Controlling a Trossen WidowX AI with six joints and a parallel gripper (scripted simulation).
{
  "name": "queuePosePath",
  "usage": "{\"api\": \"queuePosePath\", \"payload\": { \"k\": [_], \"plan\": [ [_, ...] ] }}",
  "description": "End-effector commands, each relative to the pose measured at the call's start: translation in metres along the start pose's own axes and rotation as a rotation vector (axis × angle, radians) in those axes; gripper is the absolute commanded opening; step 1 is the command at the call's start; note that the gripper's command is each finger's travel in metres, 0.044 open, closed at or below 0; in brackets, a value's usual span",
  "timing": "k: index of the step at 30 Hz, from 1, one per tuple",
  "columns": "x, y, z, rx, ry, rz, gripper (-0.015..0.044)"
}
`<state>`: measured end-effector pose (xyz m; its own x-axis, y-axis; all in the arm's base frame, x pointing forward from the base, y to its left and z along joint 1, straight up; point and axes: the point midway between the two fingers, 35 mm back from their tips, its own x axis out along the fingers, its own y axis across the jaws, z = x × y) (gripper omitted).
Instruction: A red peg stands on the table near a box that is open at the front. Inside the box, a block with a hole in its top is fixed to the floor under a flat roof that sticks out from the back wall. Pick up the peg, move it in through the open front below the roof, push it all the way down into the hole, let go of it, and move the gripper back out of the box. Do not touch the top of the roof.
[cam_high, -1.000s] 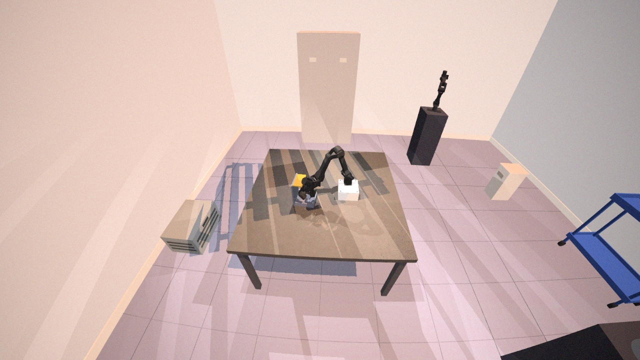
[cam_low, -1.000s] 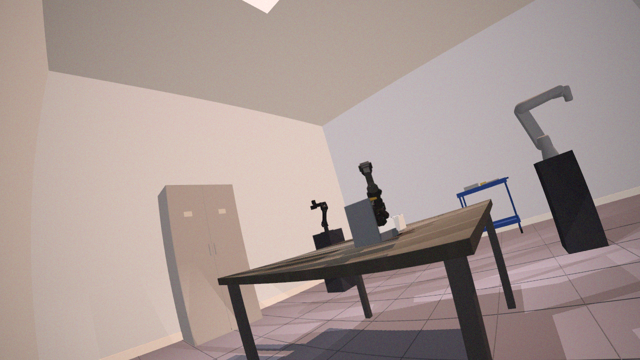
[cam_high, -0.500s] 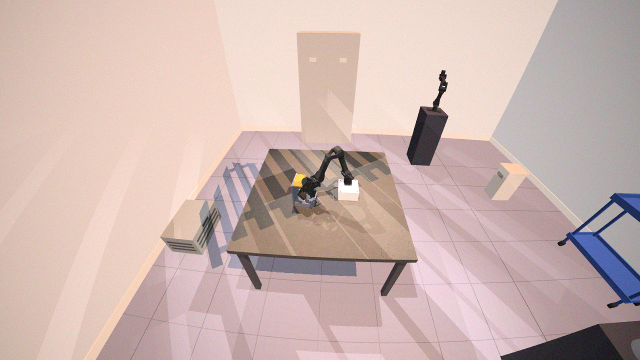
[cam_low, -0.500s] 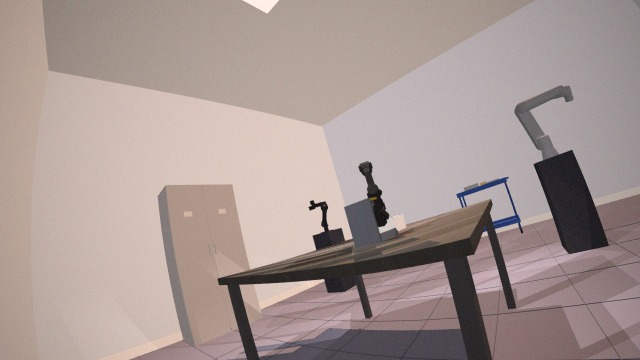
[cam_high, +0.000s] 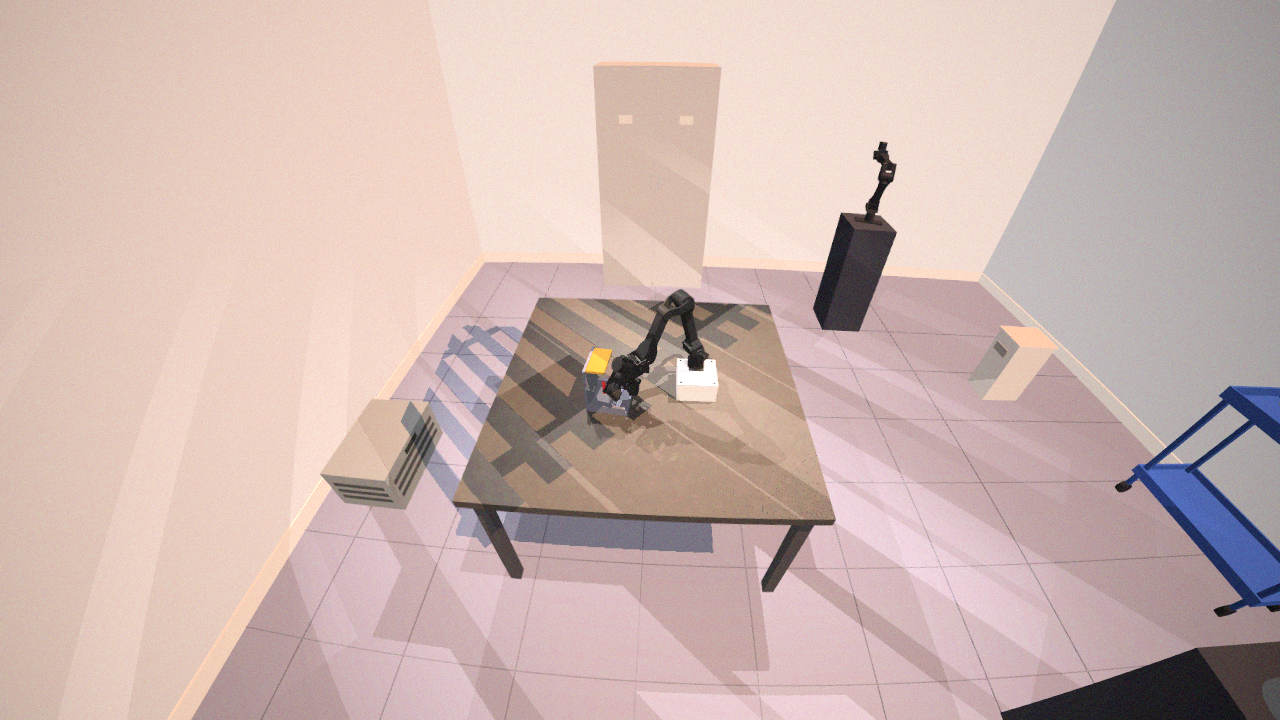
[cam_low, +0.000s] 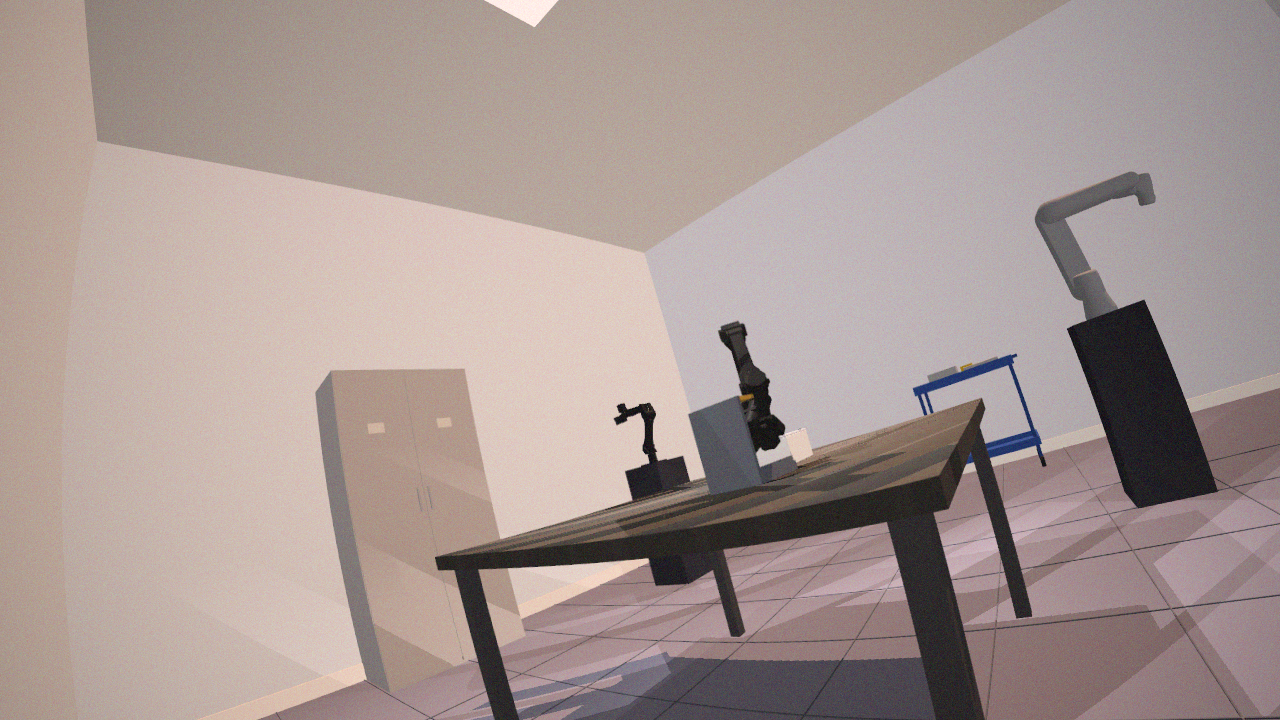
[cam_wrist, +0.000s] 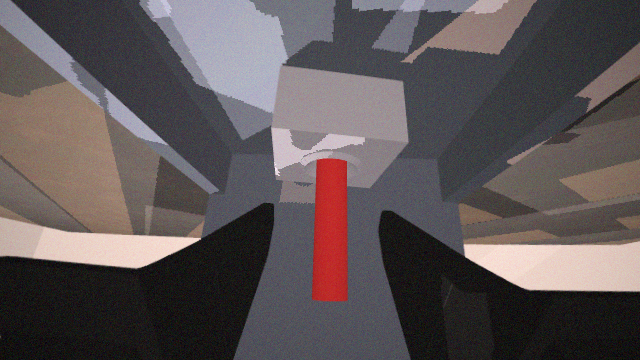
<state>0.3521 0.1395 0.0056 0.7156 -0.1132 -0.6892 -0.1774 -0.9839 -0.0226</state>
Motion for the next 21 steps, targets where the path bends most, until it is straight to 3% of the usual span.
{"api": "queuePosePath", "payload": {
  "k": [1, 8, 16, 21],
  "plan": [
    [-0.008, 0.002, 0.009, -0.001, -0.004, 0.006, 0.0220],
    [-0.028, 0.005, 0.029, -0.001, -0.006, 0.006, 0.0220],
    [-0.052, 0.001, 0.028, 0.001, -0.013, 0.006, 0.0430],
    [-0.072, 0.000, 0.028, 0.001, -0.016, 0.006, 0.0440]
  ]
}}
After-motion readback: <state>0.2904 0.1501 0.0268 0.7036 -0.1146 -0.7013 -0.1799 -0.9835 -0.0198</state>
